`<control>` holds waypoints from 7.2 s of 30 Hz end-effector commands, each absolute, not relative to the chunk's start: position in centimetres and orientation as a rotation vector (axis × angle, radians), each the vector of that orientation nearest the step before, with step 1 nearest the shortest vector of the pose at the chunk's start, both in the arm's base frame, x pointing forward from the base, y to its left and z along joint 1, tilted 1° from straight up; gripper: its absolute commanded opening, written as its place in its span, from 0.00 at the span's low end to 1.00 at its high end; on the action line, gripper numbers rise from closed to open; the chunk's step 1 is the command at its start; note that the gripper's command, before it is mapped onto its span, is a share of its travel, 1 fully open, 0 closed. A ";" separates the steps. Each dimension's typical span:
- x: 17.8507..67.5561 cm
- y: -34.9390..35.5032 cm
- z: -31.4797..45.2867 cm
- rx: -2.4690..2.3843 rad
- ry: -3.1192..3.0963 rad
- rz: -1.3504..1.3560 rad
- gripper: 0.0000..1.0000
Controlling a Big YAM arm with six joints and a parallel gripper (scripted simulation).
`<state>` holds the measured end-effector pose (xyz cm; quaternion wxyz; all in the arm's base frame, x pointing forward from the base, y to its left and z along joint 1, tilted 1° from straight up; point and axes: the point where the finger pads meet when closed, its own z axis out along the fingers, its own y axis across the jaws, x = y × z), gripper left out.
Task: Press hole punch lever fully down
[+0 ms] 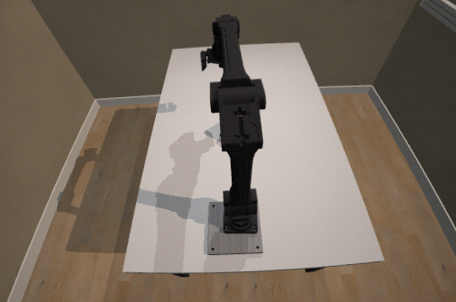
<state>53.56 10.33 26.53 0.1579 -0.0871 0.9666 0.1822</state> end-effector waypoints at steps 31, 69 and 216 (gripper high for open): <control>39.3 3.7 17.2 0.886 2.935 0.030 1.00; 40.0 3.7 17.2 0.885 2.936 0.030 0.00; 38.5 4.2 9.4 0.896 2.974 0.015 0.00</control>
